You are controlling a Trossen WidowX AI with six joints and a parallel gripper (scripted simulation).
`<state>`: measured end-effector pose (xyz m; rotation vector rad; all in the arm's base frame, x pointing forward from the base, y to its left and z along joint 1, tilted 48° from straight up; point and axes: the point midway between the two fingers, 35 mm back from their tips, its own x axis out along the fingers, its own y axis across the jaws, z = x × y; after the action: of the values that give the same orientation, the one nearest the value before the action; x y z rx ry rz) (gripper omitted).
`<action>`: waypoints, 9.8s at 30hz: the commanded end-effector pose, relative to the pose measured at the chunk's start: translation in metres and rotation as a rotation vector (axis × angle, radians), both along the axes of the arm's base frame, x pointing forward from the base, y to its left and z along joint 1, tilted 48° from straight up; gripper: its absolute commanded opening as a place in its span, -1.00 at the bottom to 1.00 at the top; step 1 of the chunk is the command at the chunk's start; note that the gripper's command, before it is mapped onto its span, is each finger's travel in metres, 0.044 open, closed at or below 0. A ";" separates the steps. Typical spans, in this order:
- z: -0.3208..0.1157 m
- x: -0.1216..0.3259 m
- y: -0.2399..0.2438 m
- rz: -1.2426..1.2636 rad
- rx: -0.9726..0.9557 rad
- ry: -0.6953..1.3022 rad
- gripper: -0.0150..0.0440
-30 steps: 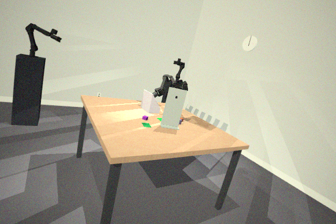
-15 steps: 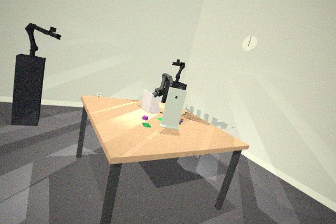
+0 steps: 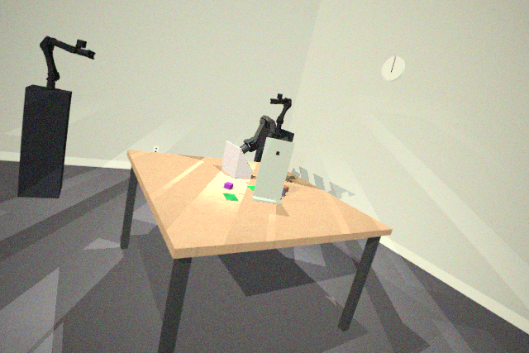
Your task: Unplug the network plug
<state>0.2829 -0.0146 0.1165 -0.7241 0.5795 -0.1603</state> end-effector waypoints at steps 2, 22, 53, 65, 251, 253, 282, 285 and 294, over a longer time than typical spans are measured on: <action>-0.002 0.015 -0.003 0.003 -0.001 -0.004 0.04; -0.012 0.045 -0.009 0.003 -0.003 -0.006 0.04; -0.020 0.077 -0.015 0.003 -0.003 -0.006 0.04; -0.025 0.090 -0.018 0.003 -0.004 -0.007 0.04; 0.003 0.032 -0.011 0.008 -0.004 -0.003 -0.49; 0.007 0.030 -0.016 0.007 -0.004 -0.003 -0.49; 0.003 0.027 -0.025 0.183 0.007 0.055 -0.49; -0.007 0.029 -0.018 0.234 0.012 0.069 -0.49; -0.035 0.032 0.003 0.389 0.029 0.107 -0.49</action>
<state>0.3155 -0.0204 0.0936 -0.7945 0.5408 0.1806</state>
